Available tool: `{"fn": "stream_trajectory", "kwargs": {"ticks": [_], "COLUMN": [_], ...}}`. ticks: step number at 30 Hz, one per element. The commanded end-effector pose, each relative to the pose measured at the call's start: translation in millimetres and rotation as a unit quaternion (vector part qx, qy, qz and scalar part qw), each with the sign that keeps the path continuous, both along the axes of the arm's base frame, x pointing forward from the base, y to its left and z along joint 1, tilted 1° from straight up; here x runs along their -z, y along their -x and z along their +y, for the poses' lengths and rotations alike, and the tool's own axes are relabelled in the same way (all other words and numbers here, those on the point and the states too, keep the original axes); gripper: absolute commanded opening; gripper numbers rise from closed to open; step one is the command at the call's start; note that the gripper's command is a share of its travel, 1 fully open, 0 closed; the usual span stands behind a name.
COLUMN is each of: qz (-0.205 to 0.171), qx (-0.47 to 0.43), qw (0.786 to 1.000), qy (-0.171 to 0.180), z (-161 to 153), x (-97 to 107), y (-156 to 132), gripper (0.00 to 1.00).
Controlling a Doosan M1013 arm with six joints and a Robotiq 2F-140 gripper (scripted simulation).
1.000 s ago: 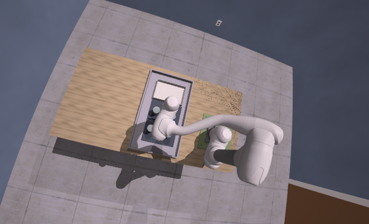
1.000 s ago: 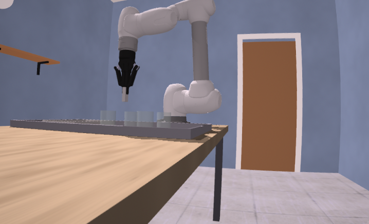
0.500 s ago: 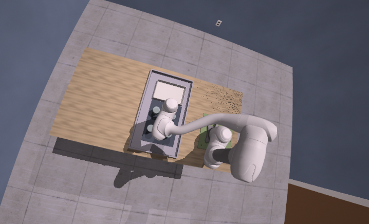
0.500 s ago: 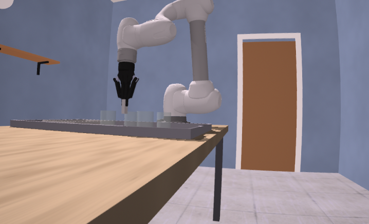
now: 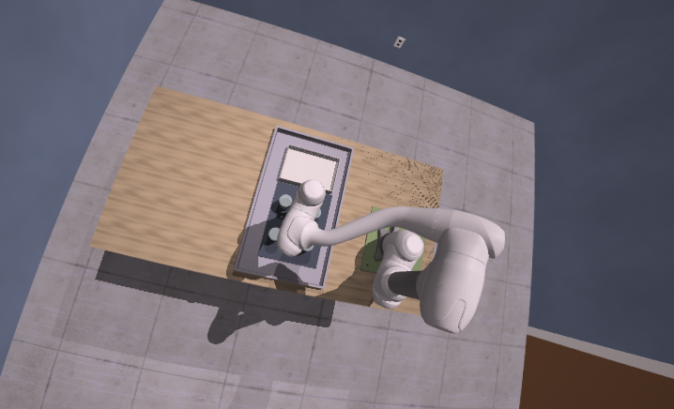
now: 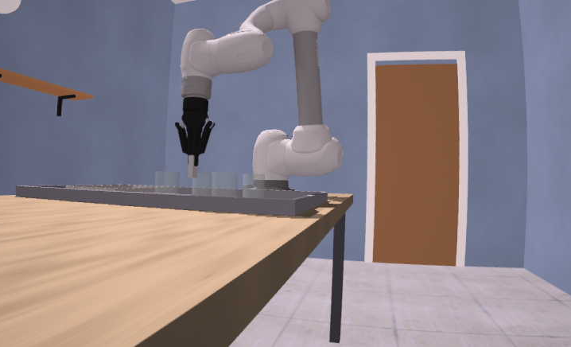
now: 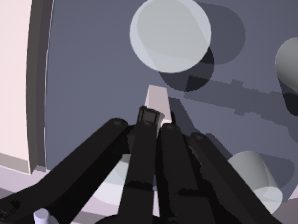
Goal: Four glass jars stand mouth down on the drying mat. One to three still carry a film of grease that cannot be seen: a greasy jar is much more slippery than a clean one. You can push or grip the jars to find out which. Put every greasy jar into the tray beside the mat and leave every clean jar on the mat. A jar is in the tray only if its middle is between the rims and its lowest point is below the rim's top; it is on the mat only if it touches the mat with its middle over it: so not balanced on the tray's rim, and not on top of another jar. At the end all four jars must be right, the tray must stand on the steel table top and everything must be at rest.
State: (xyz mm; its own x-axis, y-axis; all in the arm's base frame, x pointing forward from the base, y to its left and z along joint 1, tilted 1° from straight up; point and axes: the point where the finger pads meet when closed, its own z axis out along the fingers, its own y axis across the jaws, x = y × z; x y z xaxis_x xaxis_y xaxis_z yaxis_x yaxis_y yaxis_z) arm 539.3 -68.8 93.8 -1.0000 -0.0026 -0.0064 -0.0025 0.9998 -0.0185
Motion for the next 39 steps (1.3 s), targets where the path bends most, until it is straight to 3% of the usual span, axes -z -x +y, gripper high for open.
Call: {"fn": "stream_trajectory", "kwargs": {"ticks": [1, 39], "qz": [0.003, 0.003], "qx": [-0.003, -0.003], "qw": [1.0, 1.0], "qy": [-0.001, -0.001], "z": [-0.4, -0.4], "x": [4.7, 4.7], "y": [4.2, 8.6], "gripper": [0.0, 0.0]}}
